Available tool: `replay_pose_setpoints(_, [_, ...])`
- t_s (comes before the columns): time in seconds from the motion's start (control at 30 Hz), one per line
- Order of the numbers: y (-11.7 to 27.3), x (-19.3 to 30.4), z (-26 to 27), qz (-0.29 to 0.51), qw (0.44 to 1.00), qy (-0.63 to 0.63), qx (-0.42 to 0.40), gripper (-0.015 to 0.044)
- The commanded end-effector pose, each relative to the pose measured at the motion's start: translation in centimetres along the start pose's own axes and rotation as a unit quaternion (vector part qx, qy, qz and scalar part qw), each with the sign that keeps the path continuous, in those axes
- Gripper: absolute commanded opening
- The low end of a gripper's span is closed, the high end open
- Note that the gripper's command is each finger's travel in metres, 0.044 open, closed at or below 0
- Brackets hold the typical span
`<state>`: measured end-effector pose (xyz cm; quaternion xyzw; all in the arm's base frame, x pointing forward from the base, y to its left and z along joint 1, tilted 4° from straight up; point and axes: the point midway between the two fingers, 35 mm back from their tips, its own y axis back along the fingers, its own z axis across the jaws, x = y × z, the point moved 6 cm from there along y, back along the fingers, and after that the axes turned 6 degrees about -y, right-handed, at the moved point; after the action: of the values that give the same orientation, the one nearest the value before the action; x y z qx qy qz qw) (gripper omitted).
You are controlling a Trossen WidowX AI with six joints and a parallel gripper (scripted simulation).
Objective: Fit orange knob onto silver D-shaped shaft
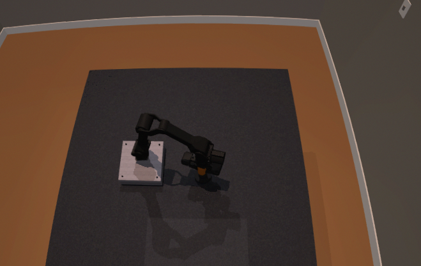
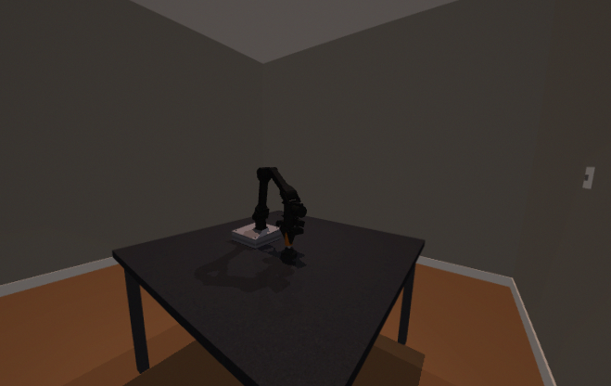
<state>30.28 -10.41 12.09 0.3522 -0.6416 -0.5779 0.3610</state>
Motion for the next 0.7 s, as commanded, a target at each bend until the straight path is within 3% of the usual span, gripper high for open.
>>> replay_pose_setpoints(0.0, [0.28,-0.09,-0.34,-0.003,1.0,0.003,0.003,0.0])
replay_pose_setpoints(0.67, [-0.06,-0.2,-0.96,-0.003,1.0,0.003,0.004,0.0])
